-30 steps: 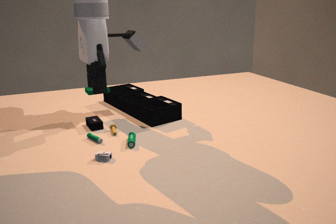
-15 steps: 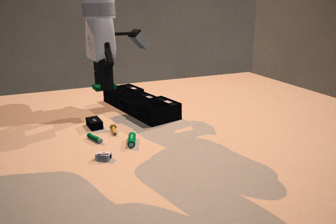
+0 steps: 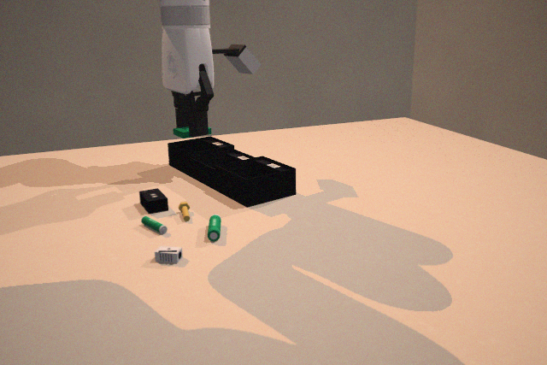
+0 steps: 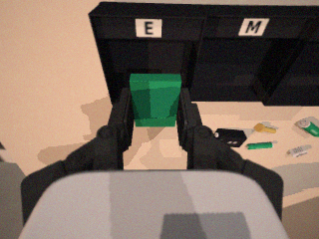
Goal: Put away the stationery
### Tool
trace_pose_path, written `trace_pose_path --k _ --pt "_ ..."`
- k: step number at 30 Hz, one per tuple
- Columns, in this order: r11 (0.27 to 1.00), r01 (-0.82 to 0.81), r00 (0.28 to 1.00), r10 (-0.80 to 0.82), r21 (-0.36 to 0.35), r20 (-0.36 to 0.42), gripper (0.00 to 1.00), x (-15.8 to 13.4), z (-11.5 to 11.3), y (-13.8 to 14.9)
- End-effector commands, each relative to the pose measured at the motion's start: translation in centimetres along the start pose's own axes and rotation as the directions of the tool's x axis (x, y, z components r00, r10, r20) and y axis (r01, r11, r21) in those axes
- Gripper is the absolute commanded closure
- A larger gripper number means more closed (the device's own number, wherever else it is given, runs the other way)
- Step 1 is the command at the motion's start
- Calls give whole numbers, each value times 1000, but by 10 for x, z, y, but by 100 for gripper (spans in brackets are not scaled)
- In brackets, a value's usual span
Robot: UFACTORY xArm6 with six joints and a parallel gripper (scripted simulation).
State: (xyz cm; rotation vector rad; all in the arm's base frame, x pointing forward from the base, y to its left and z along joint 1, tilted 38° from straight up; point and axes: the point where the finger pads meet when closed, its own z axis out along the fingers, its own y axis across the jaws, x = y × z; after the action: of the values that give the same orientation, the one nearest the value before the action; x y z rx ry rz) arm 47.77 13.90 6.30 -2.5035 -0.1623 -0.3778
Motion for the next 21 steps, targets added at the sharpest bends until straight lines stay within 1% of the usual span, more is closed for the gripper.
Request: trace_pose_path --k 1,16,21 --pt "1000 0 1000 0 -1 1 100 14 0 -8" --pt "1000 0 1000 0 -1 1 100 12 0 -6" --pt "1000 0 1000 0 -1 1 100 12 10 -6"
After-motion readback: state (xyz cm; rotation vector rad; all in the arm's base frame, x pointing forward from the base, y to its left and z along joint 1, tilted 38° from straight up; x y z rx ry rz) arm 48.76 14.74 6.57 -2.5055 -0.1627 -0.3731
